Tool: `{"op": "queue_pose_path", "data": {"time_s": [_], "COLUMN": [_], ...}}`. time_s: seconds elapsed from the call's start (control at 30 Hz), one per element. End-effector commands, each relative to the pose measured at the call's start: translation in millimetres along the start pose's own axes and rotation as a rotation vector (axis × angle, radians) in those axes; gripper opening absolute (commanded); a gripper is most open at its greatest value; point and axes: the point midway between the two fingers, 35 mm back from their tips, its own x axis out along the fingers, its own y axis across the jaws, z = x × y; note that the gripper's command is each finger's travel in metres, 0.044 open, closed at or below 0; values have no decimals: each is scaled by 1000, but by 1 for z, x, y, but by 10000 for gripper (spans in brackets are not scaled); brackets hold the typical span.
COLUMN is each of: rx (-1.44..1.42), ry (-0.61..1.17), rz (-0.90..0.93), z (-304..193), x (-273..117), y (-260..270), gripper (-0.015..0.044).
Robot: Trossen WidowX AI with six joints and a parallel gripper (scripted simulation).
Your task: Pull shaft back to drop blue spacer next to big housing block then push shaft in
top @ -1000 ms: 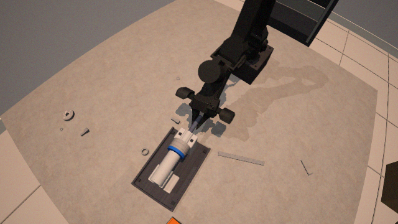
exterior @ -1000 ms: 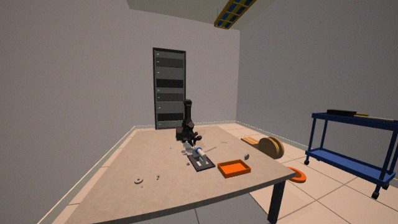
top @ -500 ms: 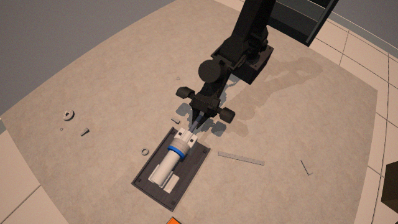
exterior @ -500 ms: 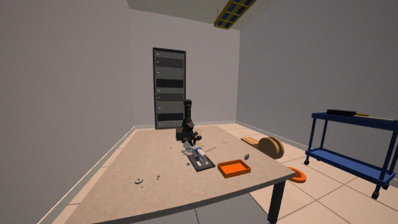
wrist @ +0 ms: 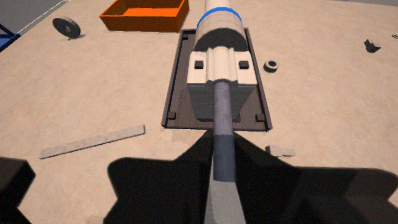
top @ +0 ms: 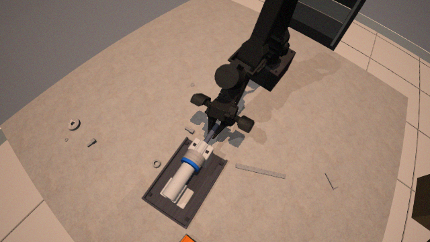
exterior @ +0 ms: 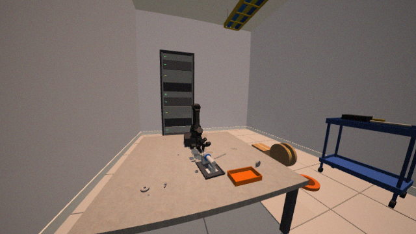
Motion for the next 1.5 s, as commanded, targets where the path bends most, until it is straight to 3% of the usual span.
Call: {"op": "queue_pose_path", "data": {"time_s": [0.0,1.47], "rx": [-3,-3], "ry": [0,1], "rz": [3,3], "z": [-1,-4], "x": [-1,-4], "y": [0,0], "gripper": [0,0]}}
